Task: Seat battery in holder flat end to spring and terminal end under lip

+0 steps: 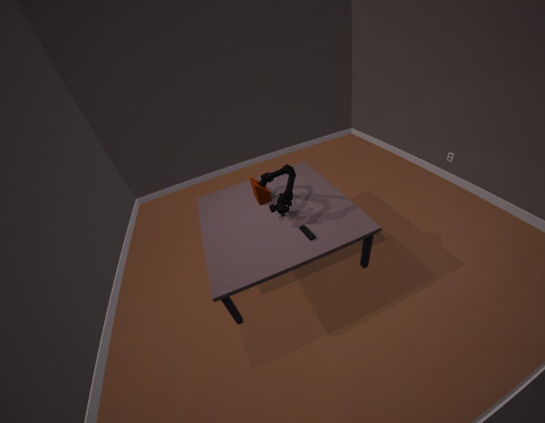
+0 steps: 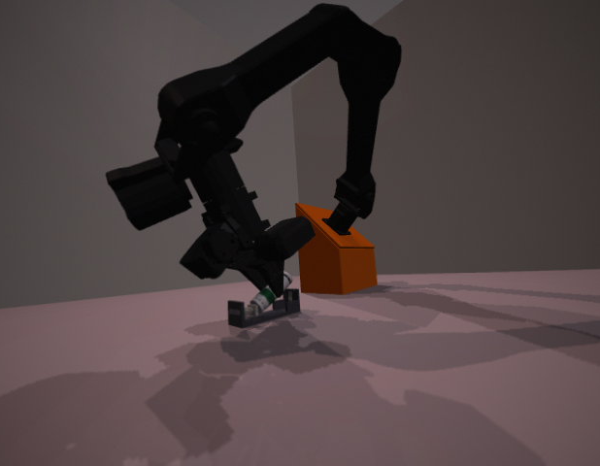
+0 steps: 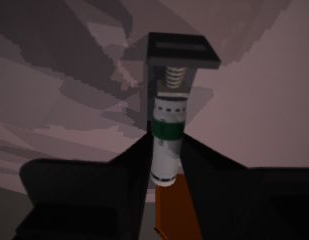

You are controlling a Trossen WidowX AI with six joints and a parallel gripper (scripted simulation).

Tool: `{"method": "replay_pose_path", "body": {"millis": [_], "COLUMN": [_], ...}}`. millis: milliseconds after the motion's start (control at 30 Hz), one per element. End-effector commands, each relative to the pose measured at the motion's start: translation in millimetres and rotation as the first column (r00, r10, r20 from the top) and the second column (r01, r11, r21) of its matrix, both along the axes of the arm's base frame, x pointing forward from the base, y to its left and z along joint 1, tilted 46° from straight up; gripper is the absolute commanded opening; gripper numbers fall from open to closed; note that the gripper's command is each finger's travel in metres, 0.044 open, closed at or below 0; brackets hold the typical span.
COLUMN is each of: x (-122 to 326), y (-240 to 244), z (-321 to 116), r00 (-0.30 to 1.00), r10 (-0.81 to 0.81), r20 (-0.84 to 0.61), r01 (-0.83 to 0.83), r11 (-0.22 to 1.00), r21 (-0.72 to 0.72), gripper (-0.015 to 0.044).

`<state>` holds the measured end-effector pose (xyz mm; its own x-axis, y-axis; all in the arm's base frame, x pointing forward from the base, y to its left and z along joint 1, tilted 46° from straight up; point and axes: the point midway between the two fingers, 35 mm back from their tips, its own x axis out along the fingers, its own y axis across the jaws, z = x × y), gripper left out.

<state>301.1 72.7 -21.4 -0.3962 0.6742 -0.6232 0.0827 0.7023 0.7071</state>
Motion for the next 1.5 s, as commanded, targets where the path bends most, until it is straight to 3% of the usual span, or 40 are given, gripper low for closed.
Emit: {"method": "replay_pose_path", "body": {"millis": [0, 1467], "x": [1, 21], "y": [0, 0], "z": [-1, -4], "r00": [1.0, 1.0], "r10": [0.009, -0.007], "r20": [-0.001, 0.015], "r01": [-0.009, 0.007], "r11": [1.0, 1.0], "r21": [-0.001, -0.012], "gripper": [0.0073, 0.0073]}}
